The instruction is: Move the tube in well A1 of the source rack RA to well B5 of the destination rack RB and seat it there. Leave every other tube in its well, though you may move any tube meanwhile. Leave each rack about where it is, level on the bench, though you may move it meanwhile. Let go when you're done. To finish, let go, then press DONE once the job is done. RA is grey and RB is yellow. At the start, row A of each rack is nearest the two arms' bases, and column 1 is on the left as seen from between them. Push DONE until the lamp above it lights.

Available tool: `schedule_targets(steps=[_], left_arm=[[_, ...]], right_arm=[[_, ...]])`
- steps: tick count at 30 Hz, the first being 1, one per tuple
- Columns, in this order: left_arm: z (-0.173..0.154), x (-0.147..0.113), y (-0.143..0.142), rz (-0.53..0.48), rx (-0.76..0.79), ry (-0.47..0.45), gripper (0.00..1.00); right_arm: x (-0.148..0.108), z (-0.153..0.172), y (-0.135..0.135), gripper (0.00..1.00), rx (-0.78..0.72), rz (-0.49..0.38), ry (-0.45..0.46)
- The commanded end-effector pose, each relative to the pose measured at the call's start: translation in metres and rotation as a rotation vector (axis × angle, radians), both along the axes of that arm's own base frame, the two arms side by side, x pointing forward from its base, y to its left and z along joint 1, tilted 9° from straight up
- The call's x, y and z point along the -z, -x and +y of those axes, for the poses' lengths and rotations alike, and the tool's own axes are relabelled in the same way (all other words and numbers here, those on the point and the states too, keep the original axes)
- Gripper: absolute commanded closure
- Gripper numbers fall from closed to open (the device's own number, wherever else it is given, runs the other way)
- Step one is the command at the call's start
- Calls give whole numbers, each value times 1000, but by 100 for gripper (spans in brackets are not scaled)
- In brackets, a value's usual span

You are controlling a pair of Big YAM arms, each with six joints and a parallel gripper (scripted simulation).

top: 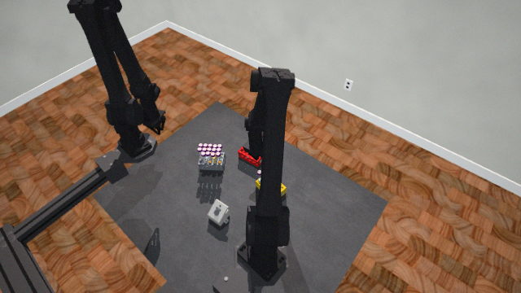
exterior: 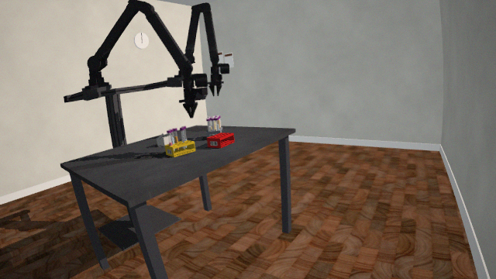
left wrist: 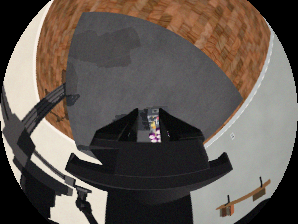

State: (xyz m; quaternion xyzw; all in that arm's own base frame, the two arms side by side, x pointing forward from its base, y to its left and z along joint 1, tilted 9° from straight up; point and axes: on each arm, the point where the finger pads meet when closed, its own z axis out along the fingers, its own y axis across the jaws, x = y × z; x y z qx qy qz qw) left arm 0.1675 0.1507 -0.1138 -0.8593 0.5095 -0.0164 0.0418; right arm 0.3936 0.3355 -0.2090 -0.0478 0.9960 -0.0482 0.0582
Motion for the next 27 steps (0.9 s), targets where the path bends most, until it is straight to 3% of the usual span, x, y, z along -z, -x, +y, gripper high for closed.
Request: schedule_targets(steps=[1,22,23,27], left_arm=[[2,-1,-2,-5,0,-4,70],[2,-1,-2,-5,0,-4,70],[2,-1,-2,-5,0,-4,70],[2,-1,-2,-5,0,-4,70]], right_arm=[[-20,19,-21,100,-15,-45,-44],[-20,19,-21,100,-15,-45,-44],[-15,15,-1,100,-19,-31,-33],[-14,15,8,100,-9,-32,-34]])
